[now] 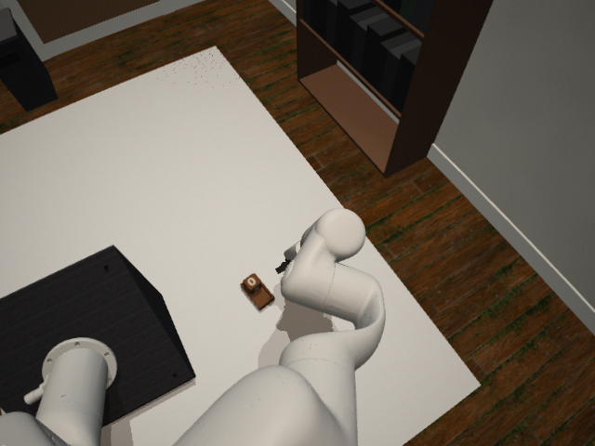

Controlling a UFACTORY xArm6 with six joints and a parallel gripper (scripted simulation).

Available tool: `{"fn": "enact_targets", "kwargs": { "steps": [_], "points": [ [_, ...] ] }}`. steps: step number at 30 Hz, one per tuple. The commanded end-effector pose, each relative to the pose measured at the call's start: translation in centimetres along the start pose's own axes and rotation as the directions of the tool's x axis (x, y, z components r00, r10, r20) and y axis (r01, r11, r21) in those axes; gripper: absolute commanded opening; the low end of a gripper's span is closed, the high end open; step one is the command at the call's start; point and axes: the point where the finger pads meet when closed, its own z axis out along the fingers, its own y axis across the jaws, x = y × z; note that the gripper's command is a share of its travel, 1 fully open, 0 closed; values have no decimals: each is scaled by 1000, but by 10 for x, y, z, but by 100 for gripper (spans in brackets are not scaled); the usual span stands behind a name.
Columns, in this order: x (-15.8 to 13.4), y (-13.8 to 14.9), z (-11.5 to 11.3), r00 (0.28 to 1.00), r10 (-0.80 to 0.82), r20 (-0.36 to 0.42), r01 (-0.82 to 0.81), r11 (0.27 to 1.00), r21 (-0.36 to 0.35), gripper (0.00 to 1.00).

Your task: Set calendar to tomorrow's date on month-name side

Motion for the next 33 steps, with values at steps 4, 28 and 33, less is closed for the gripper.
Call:
{"fn": "enact_targets", "kwargs": {
  "steps": [4,28,33],
  "points": [
    [-5,1,0,997,3,-83,-3,1000,-2,69],
    [-11,0,0,939,7,-345,-6,1000,4,100],
    [-11,0,0,939,7,-345,-6,1000,4,100]
  ]
}}
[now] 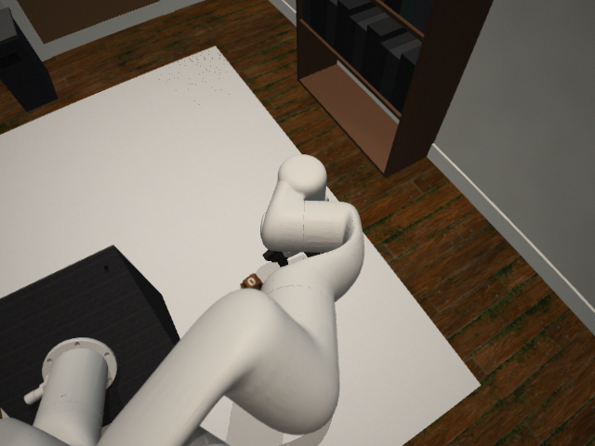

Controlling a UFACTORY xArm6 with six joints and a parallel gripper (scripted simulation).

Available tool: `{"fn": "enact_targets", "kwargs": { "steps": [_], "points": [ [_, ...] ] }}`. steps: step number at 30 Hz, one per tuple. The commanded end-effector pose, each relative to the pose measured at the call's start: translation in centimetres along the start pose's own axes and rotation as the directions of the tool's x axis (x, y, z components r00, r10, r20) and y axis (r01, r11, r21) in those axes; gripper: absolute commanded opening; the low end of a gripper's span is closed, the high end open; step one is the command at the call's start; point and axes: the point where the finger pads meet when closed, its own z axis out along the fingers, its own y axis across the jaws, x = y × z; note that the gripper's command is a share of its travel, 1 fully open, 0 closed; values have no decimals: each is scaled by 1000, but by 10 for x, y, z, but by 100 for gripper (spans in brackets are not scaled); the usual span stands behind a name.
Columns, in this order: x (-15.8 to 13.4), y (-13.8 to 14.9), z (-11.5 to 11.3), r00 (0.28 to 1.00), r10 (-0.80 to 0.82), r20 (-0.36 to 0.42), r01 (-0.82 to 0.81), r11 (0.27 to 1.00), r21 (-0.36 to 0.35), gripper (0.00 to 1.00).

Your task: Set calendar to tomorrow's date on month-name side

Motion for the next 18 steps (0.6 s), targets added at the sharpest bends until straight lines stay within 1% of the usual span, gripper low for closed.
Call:
{"fn": "enact_targets", "kwargs": {
  "steps": [1,9,13,15,18],
  "points": [
    [0,-1,-2,1000,1,1,-1,1000,3,100],
    [0,-1,-2,1000,-26,1,26,1000,3,100],
    [0,-1,-2,996,-94,1,94,996,3,100],
    [0,-1,-2,996,-94,1,94,996,3,100],
    [0,-1,-2,984,-180,0,180,984,3,100]
  ]
}}
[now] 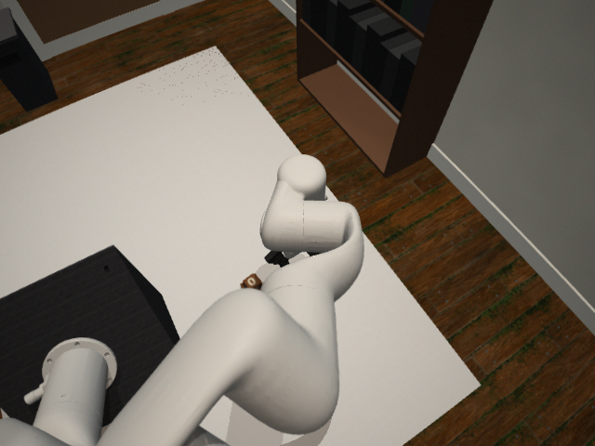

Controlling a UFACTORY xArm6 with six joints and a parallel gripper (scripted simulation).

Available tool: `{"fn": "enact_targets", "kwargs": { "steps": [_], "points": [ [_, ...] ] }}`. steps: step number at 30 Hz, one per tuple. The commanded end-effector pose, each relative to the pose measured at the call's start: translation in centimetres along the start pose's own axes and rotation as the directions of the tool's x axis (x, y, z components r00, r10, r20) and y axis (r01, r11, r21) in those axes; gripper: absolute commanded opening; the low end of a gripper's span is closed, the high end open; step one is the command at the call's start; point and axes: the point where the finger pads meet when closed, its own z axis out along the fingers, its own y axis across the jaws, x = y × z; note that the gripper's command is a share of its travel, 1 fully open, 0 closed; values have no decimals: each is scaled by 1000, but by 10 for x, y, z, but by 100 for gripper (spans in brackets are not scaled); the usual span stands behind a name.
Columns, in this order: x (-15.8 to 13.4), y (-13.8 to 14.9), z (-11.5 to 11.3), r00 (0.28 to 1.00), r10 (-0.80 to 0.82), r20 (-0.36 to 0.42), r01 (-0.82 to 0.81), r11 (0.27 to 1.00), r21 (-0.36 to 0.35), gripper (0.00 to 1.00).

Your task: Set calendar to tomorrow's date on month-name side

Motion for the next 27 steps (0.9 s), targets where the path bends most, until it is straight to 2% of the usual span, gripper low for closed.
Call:
{"fn": "enact_targets", "kwargs": {
  "steps": [1,11,14,16,20,27],
  "points": [
    [0,-1,-2,992,-128,2,128,992,3,100],
    [0,-1,-2,915,-403,1,402,915,3,100],
    [0,-1,-2,912,-410,1,410,912,3,100],
    [0,-1,-2,859,-512,0,512,859,3,100],
    [0,-1,-2,817,-576,0,576,817,3,100],
    [0,-1,-2,679,-734,-1,734,679,3,100]
  ]
}}
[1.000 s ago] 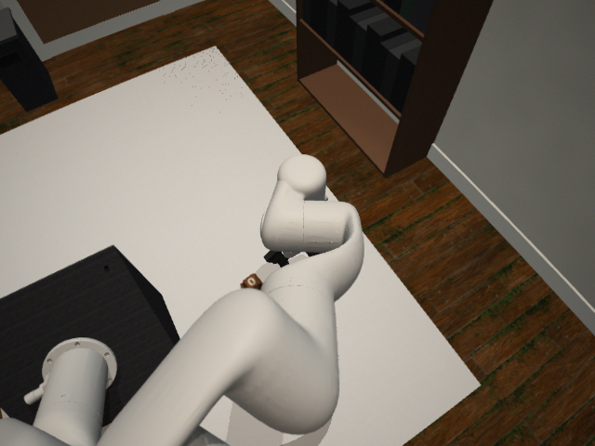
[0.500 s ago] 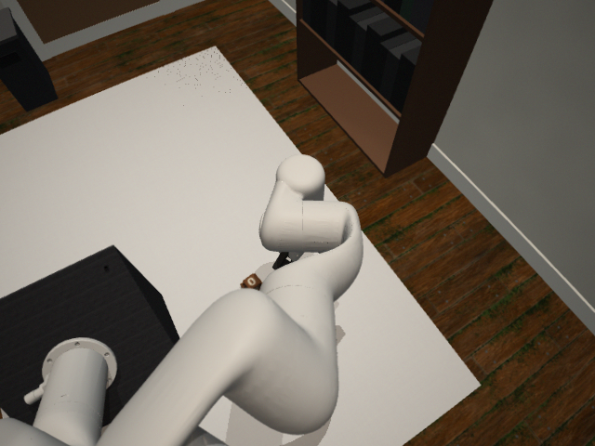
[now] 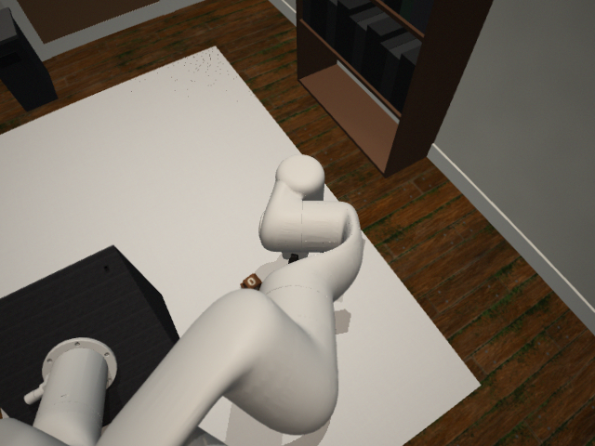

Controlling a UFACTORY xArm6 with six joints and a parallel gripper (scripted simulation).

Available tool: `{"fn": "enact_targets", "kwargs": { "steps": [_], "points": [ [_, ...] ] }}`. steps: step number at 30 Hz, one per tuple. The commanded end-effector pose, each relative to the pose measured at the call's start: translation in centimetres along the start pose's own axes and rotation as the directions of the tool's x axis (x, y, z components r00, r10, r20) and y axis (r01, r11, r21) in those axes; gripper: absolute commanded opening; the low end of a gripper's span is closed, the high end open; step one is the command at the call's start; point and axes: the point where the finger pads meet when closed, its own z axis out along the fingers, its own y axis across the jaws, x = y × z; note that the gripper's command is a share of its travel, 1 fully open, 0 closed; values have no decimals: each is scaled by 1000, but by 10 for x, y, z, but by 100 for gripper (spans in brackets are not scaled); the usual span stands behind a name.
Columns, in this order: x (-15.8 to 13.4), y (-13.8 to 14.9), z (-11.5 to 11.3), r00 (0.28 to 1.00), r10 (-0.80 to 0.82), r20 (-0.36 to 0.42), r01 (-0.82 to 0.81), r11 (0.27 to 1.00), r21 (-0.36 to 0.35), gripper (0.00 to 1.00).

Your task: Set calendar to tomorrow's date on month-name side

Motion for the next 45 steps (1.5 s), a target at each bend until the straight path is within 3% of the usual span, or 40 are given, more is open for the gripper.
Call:
{"fn": "enact_targets", "kwargs": {
  "steps": [1,10,18,21,22,26,36,38,40,45],
  "points": [
    [1,-1,-2,988,-151,7,151,988,1,100],
    [1,-1,-2,926,-377,7,377,926,3,100],
    [1,-1,-2,816,-578,6,578,816,4,100],
    [1,-1,-2,806,-592,6,592,806,4,100],
    [1,-1,-2,754,-657,6,657,754,5,100],
    [1,-1,-2,696,-718,5,718,696,5,100],
    [0,0,-2,463,-886,3,886,463,6,100],
    [0,0,-2,463,-886,3,886,463,6,100],
    [0,0,-2,369,-929,3,929,369,7,100],
    [0,0,-2,272,-962,2,962,272,7,100]
  ]
}}
